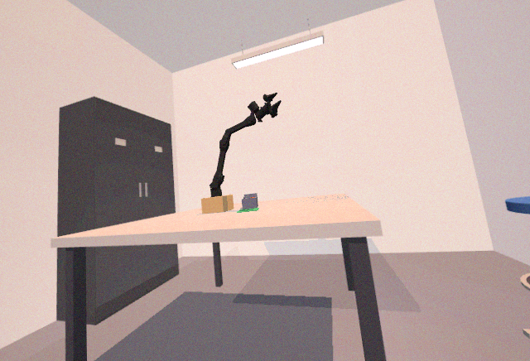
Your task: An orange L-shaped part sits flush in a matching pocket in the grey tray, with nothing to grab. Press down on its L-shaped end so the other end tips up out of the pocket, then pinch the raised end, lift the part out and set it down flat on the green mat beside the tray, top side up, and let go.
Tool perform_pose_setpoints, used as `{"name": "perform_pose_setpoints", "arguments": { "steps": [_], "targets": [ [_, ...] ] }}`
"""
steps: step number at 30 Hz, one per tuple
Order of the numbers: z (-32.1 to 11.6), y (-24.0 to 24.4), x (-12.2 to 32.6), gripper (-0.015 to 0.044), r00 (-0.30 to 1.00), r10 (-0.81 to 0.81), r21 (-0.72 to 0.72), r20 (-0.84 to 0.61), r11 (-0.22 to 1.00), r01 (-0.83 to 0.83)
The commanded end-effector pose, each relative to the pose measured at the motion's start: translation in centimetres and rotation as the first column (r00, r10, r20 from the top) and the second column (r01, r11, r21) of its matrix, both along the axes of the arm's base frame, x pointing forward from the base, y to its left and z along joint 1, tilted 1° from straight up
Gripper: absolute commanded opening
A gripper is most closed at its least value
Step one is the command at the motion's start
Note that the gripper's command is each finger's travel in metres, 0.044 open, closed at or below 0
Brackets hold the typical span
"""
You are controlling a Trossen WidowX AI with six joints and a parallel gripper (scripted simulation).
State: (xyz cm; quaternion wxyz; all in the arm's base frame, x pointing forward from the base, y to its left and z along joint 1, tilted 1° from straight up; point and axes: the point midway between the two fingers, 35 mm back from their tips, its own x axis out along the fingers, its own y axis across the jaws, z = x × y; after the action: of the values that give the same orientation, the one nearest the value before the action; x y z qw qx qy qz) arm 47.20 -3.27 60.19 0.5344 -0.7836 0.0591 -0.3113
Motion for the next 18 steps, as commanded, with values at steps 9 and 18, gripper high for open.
{"name": "perform_pose_setpoints", "arguments": {
  "steps": [9,18],
  "targets": [
    [-11.8,3.6,3.2,0.018,0.936,0.292,0.384,-0.194,0.901,-0.202],
    [-25.0,6.6,1.7,0.018,0.822,0.474,0.769,-0.316,0.636,-0.071]
  ]
}}
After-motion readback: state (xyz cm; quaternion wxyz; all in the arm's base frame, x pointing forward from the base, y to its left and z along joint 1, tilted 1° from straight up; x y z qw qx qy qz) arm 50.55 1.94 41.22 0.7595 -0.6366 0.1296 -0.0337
